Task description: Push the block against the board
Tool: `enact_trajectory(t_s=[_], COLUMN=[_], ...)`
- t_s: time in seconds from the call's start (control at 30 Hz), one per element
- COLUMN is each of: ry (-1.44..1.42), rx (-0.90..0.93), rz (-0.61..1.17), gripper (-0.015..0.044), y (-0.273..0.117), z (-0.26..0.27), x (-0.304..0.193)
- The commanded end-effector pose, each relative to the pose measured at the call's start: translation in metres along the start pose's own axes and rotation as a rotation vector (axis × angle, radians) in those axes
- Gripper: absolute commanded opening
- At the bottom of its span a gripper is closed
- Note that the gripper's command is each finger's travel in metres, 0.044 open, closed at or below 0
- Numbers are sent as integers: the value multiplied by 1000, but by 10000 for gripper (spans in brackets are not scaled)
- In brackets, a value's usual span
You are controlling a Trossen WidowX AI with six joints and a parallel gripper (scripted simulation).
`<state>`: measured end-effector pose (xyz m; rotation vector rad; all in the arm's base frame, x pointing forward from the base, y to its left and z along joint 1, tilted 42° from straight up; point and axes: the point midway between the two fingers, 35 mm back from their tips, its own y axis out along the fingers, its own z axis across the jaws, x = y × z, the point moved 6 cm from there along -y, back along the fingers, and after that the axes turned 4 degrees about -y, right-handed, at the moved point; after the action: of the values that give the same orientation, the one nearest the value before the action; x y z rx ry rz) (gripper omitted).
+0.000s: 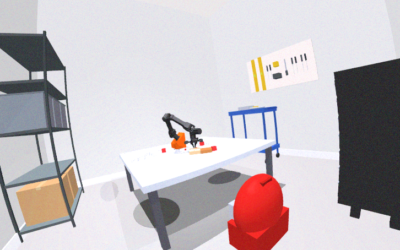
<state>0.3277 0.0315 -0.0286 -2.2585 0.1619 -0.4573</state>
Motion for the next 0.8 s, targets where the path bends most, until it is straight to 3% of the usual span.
enact_trajectory(t_s=[0.0,0.77], ry=[-1,0], rx=[-1,-1], rz=[-3,-4], gripper=[0,0], y=[0,0], z=[0,-1], x=[5,23])
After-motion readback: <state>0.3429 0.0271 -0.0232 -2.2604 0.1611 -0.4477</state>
